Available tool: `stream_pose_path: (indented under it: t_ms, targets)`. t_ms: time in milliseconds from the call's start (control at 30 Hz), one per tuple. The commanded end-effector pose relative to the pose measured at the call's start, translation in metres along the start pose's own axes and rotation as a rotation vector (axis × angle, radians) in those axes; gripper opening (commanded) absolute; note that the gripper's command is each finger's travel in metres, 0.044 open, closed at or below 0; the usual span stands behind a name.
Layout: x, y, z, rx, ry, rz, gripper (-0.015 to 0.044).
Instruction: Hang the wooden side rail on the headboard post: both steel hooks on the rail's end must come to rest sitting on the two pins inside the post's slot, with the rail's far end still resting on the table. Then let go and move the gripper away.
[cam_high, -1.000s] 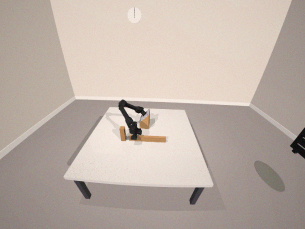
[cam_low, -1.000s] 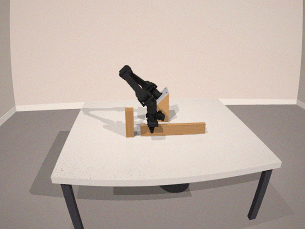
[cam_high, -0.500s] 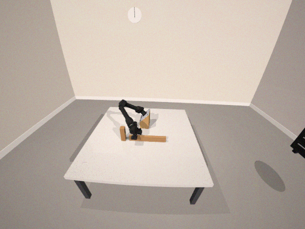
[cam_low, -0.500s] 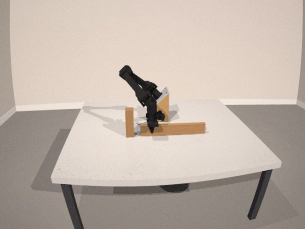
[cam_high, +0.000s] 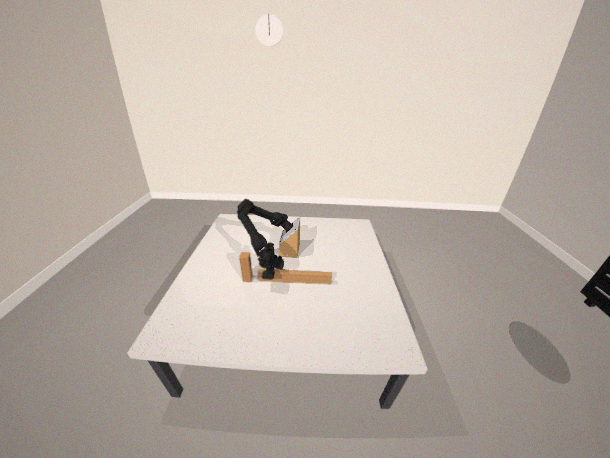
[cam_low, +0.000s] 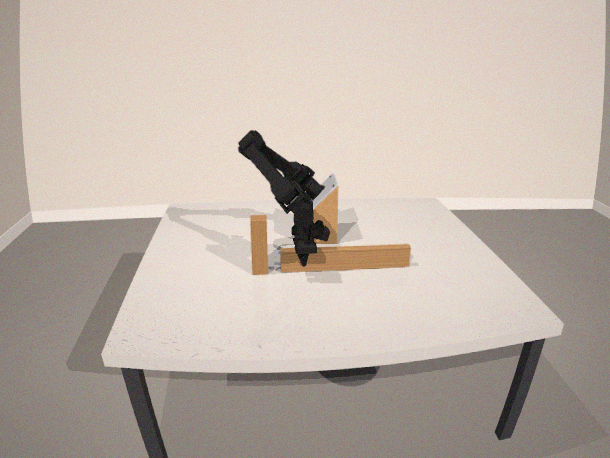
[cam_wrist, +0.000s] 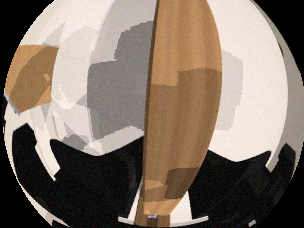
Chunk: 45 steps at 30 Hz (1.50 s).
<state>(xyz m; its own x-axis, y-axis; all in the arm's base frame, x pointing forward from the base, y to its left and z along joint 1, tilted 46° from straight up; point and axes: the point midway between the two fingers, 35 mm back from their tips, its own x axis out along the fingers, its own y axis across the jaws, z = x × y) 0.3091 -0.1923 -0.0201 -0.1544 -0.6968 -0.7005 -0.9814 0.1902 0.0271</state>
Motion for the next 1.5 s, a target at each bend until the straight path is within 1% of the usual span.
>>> stream_pose_path:
  t_ms: [0,1467]
  targets:
    - [-0.0031,-0.0005,0.0009,-0.013,0.003,-0.003,0.0]
    - [-0.0104,-0.0005,0.0009,-0.013,0.003,-0.003,0.0]
